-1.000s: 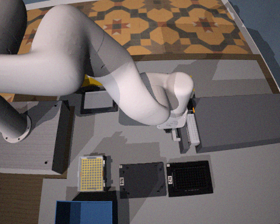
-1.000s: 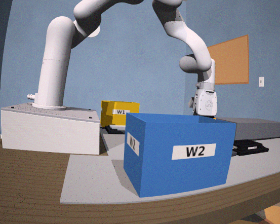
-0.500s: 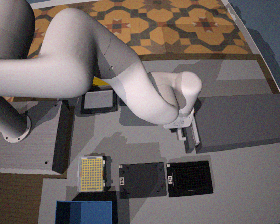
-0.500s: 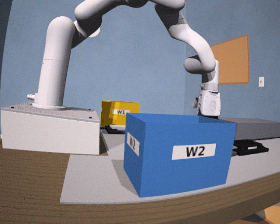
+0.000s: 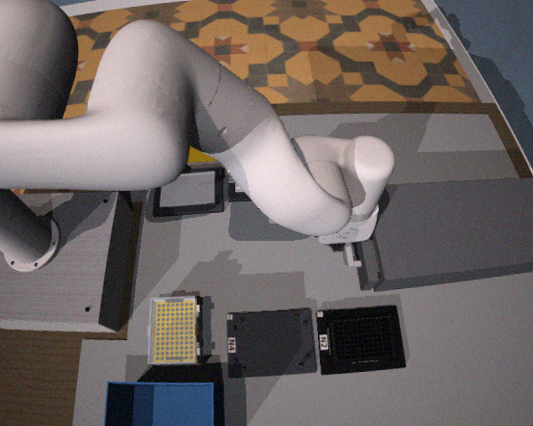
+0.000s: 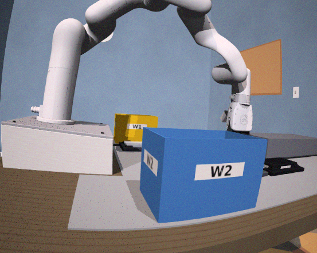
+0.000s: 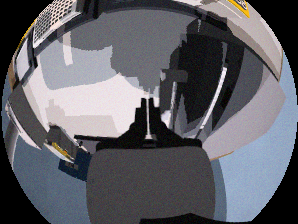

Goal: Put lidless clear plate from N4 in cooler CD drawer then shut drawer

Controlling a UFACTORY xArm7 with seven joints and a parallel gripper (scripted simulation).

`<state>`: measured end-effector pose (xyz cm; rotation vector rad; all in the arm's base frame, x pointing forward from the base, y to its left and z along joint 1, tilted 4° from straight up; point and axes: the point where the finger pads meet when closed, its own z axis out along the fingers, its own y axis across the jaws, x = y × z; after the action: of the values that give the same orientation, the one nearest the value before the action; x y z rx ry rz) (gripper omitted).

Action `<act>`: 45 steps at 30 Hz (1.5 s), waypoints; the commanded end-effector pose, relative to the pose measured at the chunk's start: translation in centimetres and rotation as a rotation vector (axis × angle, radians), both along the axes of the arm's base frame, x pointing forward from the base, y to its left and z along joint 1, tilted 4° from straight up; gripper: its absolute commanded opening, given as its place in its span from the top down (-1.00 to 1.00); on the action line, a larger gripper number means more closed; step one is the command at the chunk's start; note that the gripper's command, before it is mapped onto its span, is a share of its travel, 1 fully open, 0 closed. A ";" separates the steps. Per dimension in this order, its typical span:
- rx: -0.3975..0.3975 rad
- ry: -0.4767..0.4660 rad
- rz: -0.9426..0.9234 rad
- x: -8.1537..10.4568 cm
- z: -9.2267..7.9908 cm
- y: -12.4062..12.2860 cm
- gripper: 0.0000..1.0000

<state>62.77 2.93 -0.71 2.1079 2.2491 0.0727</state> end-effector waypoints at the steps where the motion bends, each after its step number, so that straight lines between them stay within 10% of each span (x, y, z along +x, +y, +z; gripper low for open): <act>1: 0.000 -0.005 0.000 1.1 0.3 0.1 1.00; 45: 0.000 -0.005 0.000 1.7 0.4 0.1 1.00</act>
<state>63.68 2.97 -0.73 2.1183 2.2613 0.0426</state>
